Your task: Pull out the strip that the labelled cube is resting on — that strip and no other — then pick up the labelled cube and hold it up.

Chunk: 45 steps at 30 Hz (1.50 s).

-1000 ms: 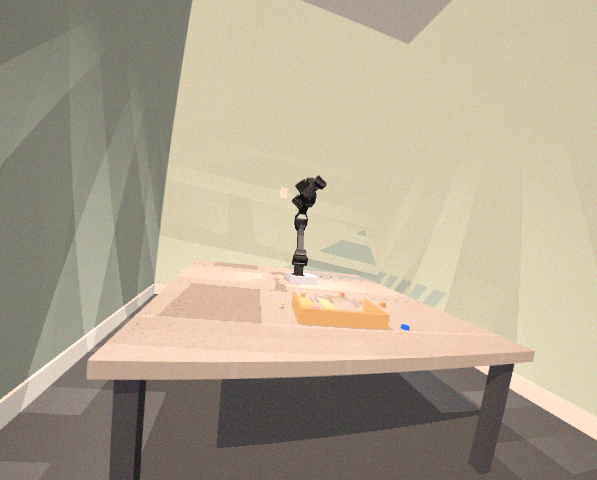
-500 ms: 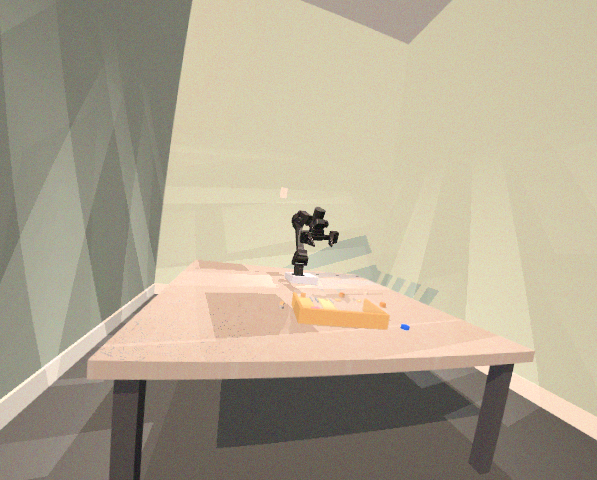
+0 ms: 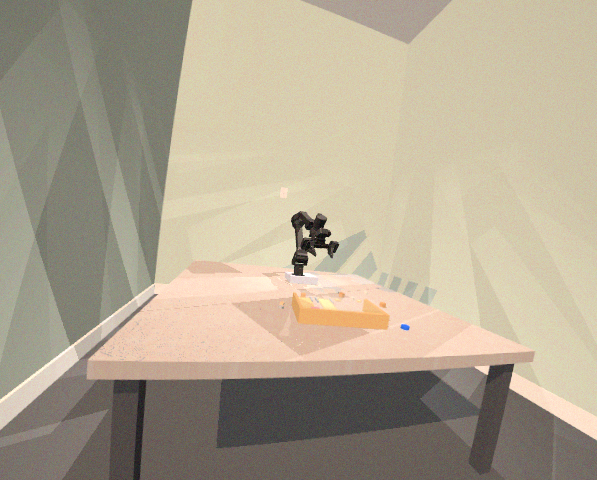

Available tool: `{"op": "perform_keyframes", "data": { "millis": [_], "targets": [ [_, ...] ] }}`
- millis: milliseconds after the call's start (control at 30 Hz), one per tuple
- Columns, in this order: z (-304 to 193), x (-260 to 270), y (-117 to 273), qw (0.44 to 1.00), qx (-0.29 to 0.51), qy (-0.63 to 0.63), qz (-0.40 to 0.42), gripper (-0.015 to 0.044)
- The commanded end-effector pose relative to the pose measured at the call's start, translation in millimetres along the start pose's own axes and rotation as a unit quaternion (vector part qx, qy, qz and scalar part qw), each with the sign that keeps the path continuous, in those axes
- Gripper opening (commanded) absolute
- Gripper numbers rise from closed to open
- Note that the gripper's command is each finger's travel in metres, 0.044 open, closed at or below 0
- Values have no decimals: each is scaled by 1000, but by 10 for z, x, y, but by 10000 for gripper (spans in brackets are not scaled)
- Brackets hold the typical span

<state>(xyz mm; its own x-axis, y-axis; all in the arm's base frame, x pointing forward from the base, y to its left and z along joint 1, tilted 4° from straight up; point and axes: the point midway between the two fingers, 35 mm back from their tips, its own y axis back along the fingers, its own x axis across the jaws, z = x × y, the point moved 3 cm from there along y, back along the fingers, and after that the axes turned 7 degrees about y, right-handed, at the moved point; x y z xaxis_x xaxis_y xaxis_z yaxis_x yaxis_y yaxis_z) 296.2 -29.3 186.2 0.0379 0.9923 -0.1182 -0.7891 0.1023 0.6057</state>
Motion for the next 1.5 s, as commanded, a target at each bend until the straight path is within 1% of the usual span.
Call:
{"op": "perform_keyframes", "data": {
  "millis": [0,67,233,467,667,733,1467],
  "targets": [
    [-8,3,-15,1000,6,2,3,374],
    [8,-49,-98,999,37,-8,0,321],
    [15,-245,-422,987,154,-39,-9,190],
    [-97,-499,-858,950,307,-60,-7,6],
    [-309,-713,-1200,900,429,-76,6,0],
    [-368,-757,-1265,888,453,-80,10,0],
    [-593,-731,-1432,886,456,-81,10,0]
  ]
}}
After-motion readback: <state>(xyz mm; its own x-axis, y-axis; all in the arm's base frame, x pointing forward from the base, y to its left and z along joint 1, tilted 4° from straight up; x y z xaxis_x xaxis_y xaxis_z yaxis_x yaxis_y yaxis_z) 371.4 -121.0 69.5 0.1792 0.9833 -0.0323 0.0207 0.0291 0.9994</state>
